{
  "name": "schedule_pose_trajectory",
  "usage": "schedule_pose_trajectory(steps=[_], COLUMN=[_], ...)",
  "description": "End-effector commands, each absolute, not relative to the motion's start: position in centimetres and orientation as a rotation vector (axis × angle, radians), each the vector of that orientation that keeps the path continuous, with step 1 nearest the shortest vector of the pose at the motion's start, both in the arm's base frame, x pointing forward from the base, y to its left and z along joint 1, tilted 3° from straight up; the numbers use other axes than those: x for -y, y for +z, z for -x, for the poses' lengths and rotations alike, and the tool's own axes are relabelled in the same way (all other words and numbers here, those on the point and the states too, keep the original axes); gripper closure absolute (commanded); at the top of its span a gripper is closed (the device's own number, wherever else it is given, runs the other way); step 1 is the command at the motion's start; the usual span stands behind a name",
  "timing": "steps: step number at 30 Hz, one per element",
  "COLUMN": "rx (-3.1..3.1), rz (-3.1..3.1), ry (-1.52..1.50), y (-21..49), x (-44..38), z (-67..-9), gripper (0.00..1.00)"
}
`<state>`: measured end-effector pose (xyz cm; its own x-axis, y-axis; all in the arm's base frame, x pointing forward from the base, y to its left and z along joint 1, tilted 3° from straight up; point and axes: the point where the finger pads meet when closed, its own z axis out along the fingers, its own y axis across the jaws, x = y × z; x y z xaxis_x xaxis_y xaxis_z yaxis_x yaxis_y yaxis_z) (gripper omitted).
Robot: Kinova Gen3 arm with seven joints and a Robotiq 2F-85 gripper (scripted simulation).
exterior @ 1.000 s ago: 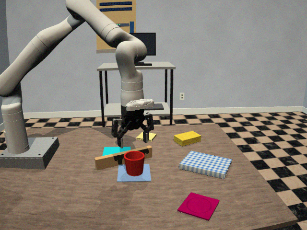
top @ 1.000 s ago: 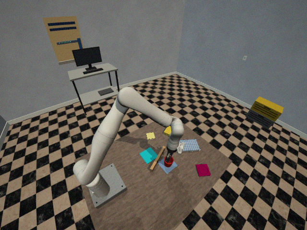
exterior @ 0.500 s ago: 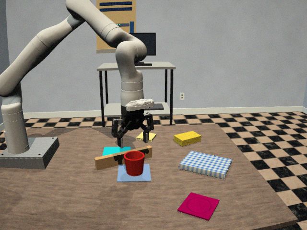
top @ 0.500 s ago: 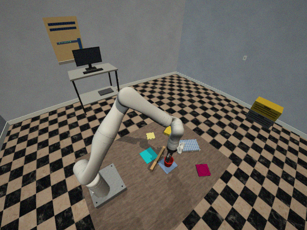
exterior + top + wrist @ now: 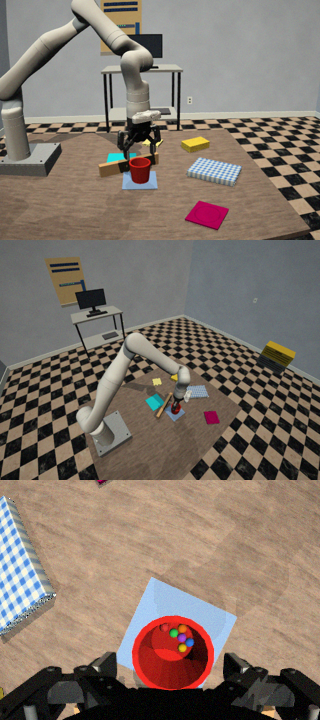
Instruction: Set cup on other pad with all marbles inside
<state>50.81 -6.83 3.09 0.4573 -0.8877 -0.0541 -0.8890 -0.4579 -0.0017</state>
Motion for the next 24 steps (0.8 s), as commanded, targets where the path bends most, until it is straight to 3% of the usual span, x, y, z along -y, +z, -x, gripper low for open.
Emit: schedule_pose_trajectory(steps=[1,24], rx=[-1.626,-1.626], rz=[2.658,2.658], ry=[0.077,0.077], y=[2.4,-2.5], x=[7.0,6.8], z=[-50.6,-50.5], gripper=[0.0,0.0])
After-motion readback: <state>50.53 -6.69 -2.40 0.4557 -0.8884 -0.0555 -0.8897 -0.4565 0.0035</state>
